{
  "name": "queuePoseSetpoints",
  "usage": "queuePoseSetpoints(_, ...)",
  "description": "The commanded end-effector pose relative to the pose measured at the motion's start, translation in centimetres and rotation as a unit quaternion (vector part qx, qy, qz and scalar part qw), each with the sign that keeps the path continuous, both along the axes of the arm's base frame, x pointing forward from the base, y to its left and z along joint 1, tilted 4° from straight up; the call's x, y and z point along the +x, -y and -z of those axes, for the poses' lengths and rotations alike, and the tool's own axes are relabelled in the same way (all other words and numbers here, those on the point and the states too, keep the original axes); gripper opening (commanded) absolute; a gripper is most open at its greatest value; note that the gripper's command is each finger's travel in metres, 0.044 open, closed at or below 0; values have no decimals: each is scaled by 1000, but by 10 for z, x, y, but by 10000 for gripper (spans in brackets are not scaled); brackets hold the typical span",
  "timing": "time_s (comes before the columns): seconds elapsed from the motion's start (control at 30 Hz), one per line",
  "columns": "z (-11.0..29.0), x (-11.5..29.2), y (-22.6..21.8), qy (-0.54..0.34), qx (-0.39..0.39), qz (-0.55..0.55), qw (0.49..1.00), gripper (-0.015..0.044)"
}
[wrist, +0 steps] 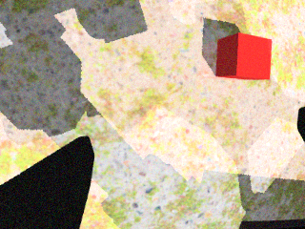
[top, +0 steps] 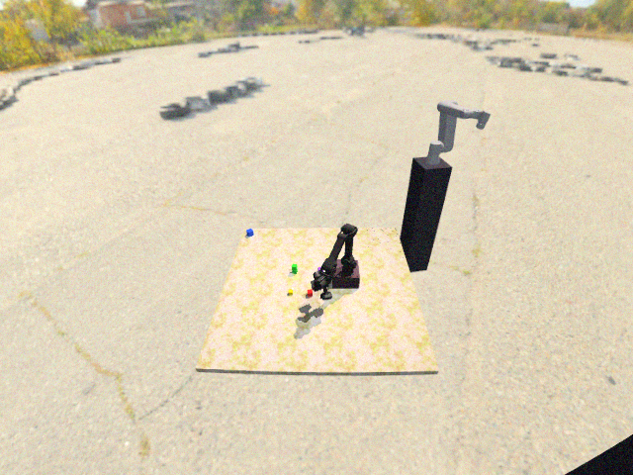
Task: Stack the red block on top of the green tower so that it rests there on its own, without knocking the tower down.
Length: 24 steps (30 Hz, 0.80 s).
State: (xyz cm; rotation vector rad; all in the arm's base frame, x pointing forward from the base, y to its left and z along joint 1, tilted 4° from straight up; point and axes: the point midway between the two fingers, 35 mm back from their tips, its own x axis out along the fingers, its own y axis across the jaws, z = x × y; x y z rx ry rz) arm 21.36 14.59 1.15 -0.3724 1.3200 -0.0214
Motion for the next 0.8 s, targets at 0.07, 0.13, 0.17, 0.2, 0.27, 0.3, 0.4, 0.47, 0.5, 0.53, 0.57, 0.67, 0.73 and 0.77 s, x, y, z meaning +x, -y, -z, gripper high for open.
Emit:
queuePoseSetpoints(0.07, 1, 16, 18, -45, 21, 34, 998, 440)
queuePoseSetpoints(0.13, 1, 21, 25, -59, 30, 45, 997, 440)
queuePoseSetpoints(0.17, 1, 24, 28, -66, 34, 51, 996, 440)
queuePoseSetpoints(0.2, 1, 26, 31, -72, 39, 56, 995, 440)
queuePoseSetpoints(0.27, 1, 31, 38, -84, 50, 67, 993, 440)
queuePoseSetpoints(0.3, 1, 33, 42, -90, 55, 72, 992, 440)
queuePoseSetpoints(0.4, 1, 40, 53, -106, 73, 88, 988, 440)
queuePoseSetpoints(0.47, 1, 44, 60, -116, 86, 99, 985, 440)
queuePoseSetpoints(0.5, 1, 46, 64, -120, 93, 104, 983, 440)
queuePoseSetpoints(0.53, 0, 48, 68, -125, 100, 109, 981, 440)
queuePoseSetpoints(0.57, 0, 50, 72, -129, 107, 114, 979, 440)
queuePoseSetpoints(0.67, -1, 55, 81, -137, 124, 126, 975, 440)
queuePoseSetpoints(0.73, -1, 55, 82, -137, 125, 127, 974, 440)
queuePoseSetpoints(0.77, -1, 55, 82, -137, 125, 127, 974, 440)
